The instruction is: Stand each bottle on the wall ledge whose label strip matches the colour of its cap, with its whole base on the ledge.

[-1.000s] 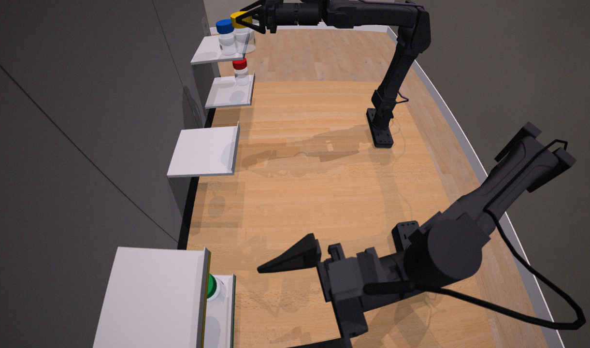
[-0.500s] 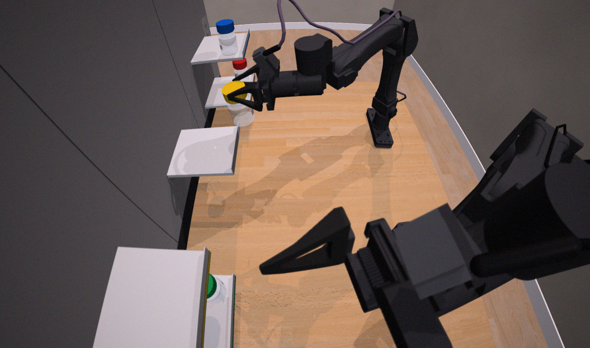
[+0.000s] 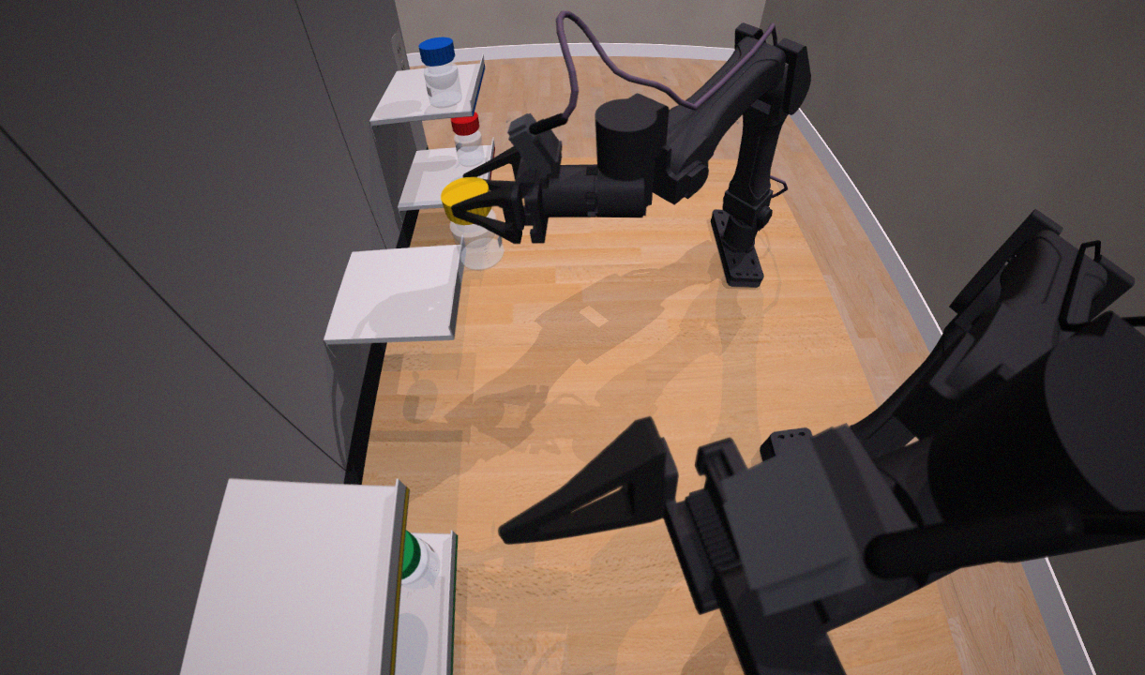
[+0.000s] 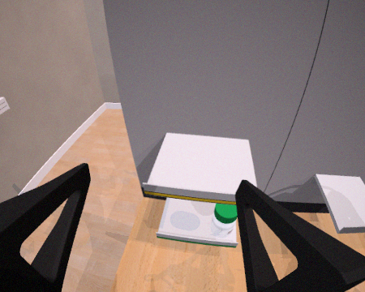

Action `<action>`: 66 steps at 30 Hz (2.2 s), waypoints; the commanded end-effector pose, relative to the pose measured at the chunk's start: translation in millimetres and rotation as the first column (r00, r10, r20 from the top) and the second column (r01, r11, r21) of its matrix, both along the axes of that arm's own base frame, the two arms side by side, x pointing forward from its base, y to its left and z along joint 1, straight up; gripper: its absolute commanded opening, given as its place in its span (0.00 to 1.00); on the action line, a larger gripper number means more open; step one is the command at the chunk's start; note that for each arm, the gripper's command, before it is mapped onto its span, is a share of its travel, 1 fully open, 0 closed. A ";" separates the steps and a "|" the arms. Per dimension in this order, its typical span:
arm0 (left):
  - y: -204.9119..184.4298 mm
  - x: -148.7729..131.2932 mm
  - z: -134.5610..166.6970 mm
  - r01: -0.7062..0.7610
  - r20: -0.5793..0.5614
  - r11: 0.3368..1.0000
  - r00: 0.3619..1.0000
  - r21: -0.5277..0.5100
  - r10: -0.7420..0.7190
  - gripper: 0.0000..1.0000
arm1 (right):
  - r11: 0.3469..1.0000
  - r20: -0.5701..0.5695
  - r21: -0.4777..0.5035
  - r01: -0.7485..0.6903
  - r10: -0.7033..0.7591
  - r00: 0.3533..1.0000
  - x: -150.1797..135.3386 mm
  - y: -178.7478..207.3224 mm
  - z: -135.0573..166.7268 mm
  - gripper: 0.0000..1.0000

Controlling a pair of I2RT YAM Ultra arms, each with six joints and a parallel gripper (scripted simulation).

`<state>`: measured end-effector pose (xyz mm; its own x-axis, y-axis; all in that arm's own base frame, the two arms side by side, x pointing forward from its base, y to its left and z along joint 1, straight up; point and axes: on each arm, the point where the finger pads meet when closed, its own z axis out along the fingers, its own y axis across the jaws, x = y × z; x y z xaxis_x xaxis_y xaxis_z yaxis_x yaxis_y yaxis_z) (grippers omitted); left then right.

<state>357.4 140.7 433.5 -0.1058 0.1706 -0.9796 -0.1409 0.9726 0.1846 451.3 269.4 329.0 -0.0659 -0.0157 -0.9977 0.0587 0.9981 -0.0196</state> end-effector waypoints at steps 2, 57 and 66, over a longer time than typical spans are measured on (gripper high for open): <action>1.3 0.4 1.9 0.004 -0.015 1.000 1.000 -0.001 -0.004 1.00 | 0.996 0.077 0.049 -0.080 0.076 0.994 -1.1 2.0 28.1 0.50; -0.1 -1.0 -0.1 0.001 -0.016 1.000 1.000 -0.007 -0.001 1.00 | 0.941 0.113 0.018 -0.339 0.335 0.936 4.4 -7.2 36.2 0.50; -0.1 -1.0 -0.1 0.001 -0.016 1.000 1.000 -0.007 -0.001 1.00 | 0.939 0.134 0.030 -0.343 0.336 0.932 35.9 2.2 40.2 0.50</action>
